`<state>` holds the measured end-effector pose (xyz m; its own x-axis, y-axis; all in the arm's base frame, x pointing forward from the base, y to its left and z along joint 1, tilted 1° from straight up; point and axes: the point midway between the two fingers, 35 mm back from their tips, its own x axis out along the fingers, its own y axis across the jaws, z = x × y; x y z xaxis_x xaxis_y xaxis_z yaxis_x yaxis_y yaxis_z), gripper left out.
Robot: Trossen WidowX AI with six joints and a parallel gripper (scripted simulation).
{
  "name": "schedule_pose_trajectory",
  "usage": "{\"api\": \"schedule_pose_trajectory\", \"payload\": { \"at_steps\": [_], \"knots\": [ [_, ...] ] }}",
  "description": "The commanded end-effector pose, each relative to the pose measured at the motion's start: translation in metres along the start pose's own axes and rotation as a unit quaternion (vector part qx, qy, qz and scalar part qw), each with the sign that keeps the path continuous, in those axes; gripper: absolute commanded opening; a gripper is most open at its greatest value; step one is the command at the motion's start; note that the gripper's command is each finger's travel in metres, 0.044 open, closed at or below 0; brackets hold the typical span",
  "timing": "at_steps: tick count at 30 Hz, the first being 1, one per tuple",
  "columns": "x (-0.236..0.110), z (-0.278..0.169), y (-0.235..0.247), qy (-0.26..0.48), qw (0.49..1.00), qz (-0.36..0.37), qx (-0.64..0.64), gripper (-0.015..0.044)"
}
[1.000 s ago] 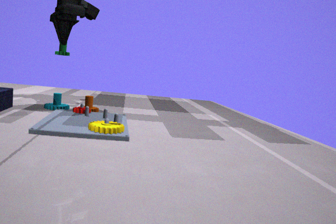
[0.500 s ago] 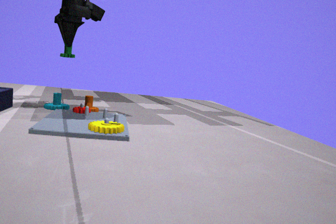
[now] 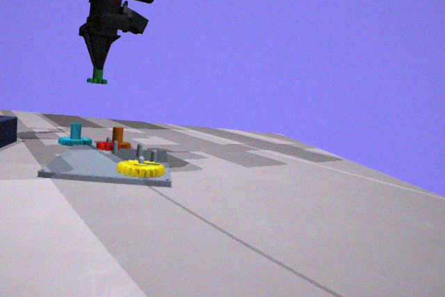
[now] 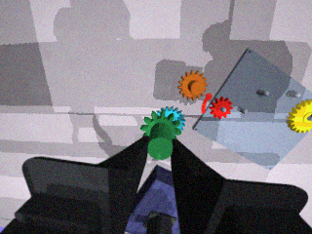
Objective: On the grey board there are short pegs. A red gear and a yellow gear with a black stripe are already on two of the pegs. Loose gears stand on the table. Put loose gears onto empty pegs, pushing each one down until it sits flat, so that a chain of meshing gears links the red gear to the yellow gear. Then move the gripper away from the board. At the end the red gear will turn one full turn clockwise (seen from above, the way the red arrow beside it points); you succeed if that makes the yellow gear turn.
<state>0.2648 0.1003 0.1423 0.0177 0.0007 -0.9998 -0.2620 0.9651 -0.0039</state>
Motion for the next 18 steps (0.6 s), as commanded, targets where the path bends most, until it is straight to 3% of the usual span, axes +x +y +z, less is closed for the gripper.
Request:
{"api": "schedule_pose_trajectory", "payload": {
  "at_steps": [1, 18],
  "knots": [
    [0.004, 0.002, -0.006, 0.001, 1.000, 0.001, -0.002, 0.0000],
    [0.020, 0.011, -0.043, 0.001, 1.000, 0.000, -0.003, 0.0000]
  ]
}}
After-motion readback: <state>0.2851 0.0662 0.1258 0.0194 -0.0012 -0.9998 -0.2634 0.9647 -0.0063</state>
